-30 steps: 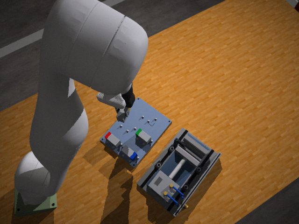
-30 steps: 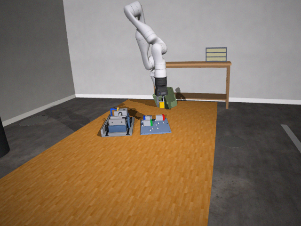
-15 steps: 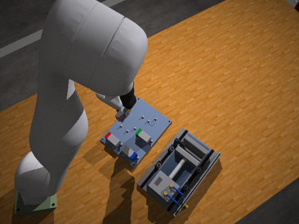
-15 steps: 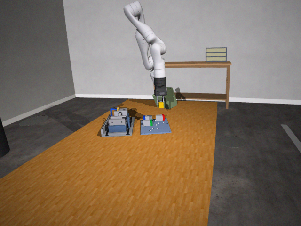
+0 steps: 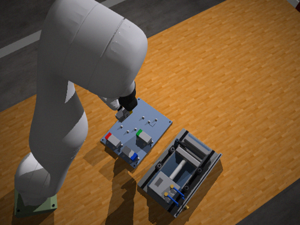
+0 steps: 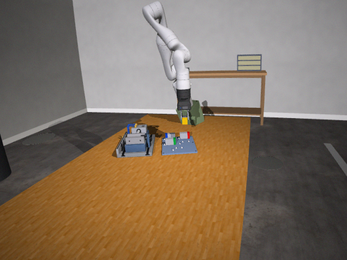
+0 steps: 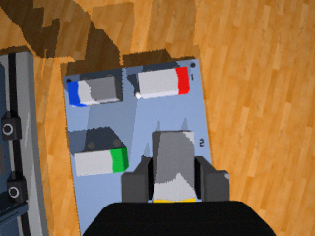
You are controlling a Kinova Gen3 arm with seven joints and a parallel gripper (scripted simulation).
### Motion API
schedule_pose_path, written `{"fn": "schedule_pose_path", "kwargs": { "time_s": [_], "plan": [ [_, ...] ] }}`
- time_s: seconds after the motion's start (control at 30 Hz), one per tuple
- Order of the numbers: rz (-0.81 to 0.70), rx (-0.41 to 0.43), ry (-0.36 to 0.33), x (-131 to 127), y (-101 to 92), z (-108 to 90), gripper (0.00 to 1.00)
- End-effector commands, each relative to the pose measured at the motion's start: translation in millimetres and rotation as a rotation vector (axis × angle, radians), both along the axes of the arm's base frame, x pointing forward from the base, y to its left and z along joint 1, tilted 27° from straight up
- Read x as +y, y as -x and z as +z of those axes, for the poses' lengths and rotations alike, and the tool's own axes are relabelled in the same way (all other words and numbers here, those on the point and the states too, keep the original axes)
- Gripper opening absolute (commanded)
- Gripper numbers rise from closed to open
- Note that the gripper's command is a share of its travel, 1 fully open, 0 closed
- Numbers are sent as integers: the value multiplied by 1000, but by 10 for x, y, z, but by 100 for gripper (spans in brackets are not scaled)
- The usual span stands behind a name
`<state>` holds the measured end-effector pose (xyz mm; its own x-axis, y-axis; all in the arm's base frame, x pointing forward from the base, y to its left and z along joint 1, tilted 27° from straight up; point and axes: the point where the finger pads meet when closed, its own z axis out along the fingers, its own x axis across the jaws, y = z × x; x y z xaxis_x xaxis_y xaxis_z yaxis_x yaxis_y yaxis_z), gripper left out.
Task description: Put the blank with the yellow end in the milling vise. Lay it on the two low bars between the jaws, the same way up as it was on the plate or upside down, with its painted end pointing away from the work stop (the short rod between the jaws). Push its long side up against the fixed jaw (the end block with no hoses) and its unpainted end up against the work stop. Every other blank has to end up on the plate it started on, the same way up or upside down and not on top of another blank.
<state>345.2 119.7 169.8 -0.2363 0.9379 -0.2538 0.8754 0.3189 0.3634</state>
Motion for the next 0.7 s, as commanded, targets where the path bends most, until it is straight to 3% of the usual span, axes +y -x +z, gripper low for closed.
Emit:
{"fn": "schedule_pose_path", "kwargs": {
  "time_s": [0.0,0.67],
  "plan": [
    [-27,-7,-14,6,-1,8,0],
    [-272,-45,-131,7,-1,9,0]
  ]
}}
